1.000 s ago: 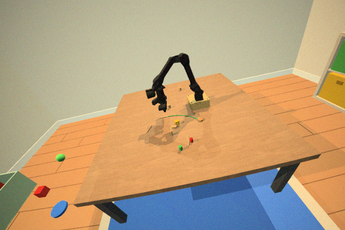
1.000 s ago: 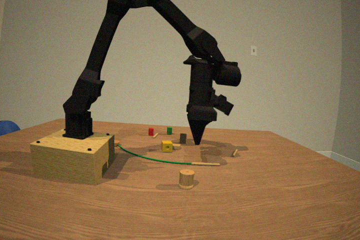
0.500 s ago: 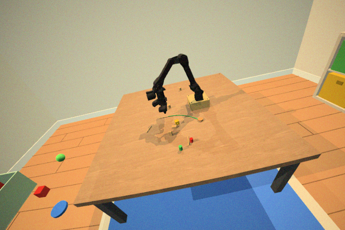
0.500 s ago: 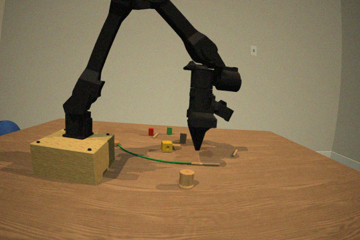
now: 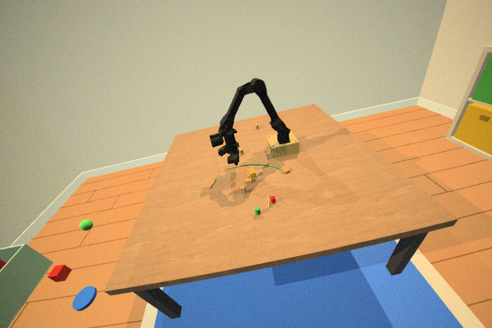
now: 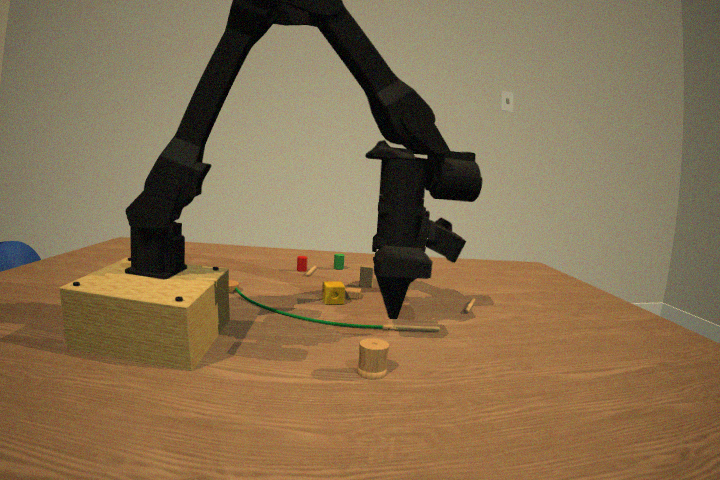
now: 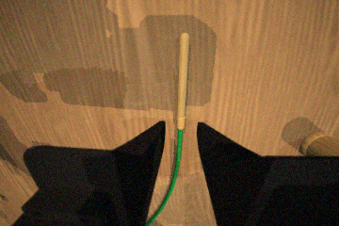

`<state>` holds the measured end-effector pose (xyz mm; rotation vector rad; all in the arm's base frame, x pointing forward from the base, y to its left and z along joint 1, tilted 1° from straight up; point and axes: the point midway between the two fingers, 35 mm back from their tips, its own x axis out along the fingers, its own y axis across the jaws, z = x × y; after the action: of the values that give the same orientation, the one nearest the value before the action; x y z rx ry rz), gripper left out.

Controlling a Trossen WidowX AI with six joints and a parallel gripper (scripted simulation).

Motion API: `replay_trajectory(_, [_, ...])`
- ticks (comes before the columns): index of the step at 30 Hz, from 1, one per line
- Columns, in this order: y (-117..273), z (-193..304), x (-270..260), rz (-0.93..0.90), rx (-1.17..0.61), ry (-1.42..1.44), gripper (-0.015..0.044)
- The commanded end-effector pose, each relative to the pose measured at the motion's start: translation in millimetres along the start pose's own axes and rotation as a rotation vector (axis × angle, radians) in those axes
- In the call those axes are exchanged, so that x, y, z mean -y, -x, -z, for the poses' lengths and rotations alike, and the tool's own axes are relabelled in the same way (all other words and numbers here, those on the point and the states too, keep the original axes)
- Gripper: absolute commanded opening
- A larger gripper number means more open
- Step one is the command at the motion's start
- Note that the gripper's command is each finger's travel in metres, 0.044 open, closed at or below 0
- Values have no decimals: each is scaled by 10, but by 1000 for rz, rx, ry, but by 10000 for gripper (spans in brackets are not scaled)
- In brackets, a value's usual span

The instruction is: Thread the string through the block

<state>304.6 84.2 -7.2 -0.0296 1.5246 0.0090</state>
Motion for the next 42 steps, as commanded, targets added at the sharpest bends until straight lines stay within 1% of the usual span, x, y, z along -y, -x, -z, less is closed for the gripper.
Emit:
replay_trajectory(1, [-70,16,1,-1,-6,-2,121])
replay_trajectory(9, [-195,28,4,-1,-6,-2,121])
replay_trajectory(14, [-206,29,4,-1,-6,-2,121])
replay_trajectory(18, [-192,26,6,1,-5,-1,16])
replay_trajectory(19, [-192,26,6,1,-5,-1,0])
replay_trajectory(28, [-183,25,6,1,-5,-1,0])
replay_trajectory(42, [-6,10,2,1,-5,-1,0])
